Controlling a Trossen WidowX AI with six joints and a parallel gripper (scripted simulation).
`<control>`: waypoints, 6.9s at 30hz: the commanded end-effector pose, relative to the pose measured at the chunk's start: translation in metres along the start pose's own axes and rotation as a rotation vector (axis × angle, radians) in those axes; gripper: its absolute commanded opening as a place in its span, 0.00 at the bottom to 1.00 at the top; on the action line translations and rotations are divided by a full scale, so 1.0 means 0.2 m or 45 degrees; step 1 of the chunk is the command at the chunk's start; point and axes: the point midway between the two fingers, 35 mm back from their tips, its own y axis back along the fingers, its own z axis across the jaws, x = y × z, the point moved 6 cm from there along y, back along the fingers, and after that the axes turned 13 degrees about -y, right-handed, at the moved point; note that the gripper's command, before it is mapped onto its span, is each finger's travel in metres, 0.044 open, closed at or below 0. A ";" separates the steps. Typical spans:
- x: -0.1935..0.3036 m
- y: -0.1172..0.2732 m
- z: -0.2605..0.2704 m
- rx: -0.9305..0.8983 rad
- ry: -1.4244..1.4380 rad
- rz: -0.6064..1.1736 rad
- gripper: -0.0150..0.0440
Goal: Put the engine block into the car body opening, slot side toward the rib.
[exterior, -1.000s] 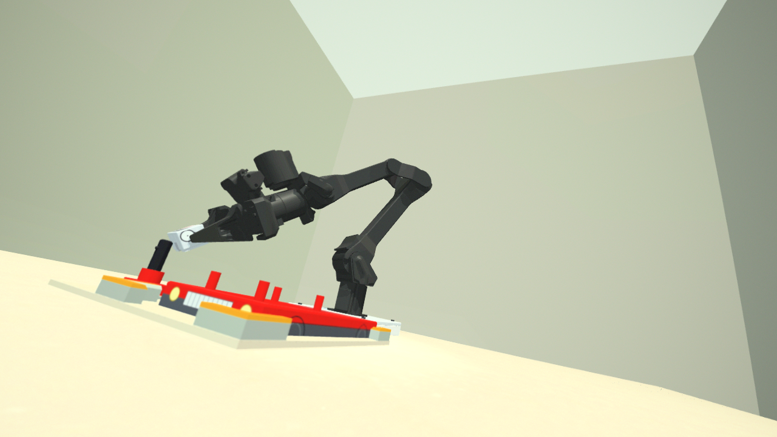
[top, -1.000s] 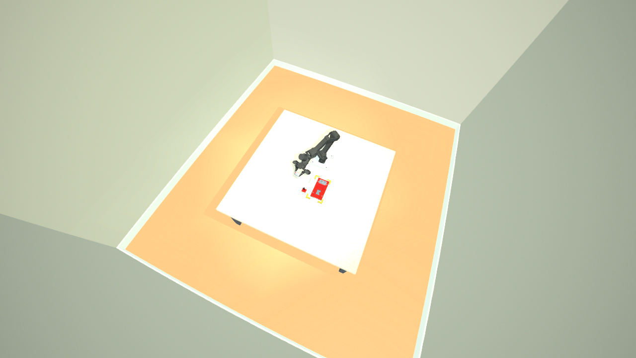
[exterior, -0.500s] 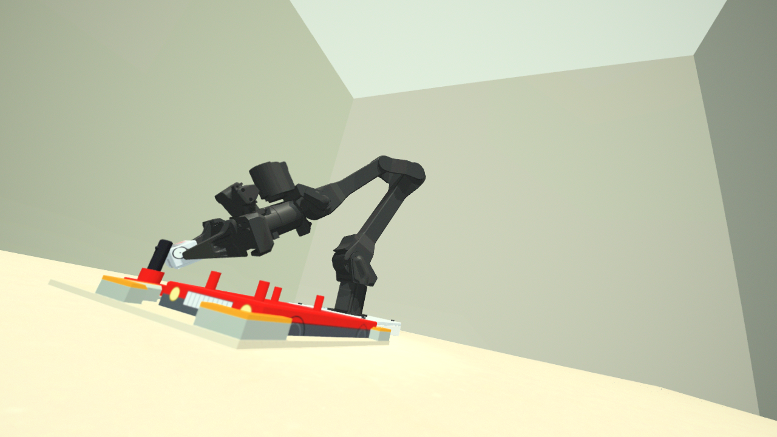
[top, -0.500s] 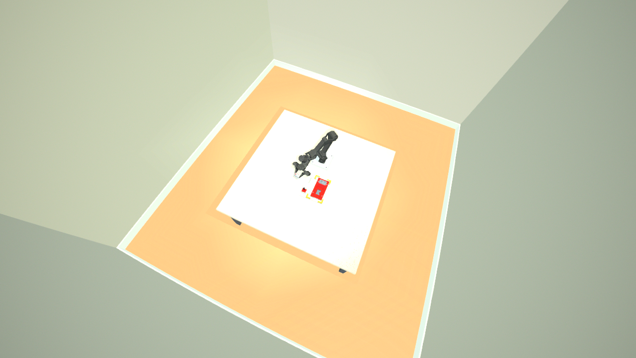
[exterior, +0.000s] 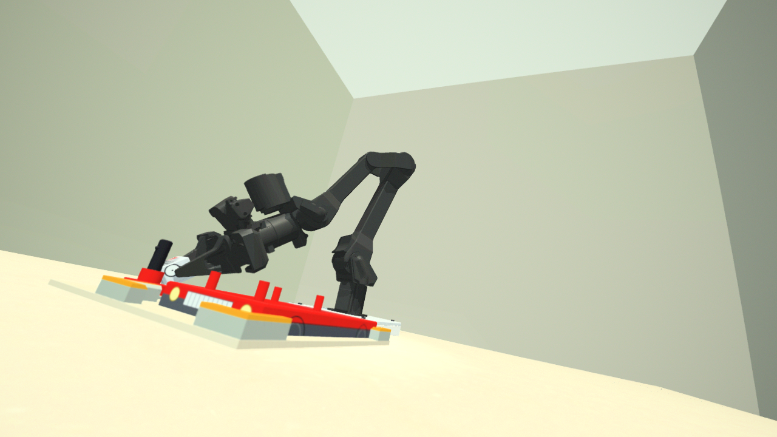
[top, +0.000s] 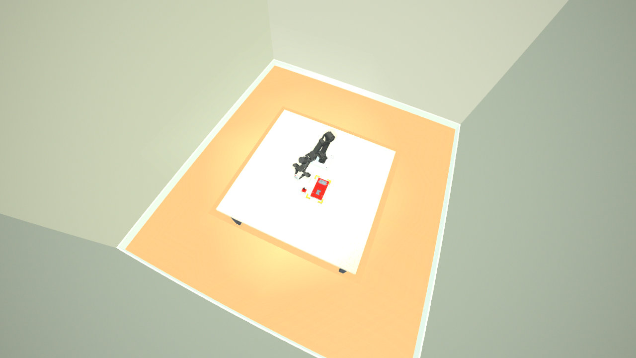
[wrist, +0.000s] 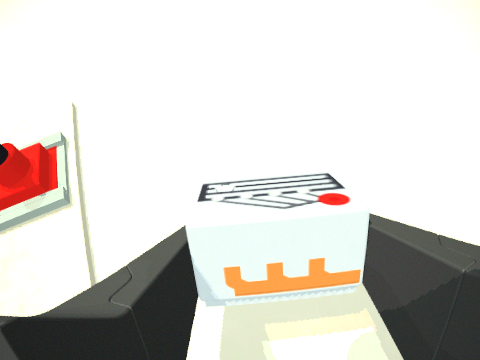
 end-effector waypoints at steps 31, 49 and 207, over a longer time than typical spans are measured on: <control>0.05 -0.05 -0.01 -0.003 0.002 -0.014 1.00; 0.02 0.17 -0.01 0.002 -0.004 0.005 1.00; -0.58 0.07 0.12 1.029 -1.867 0.646 0.25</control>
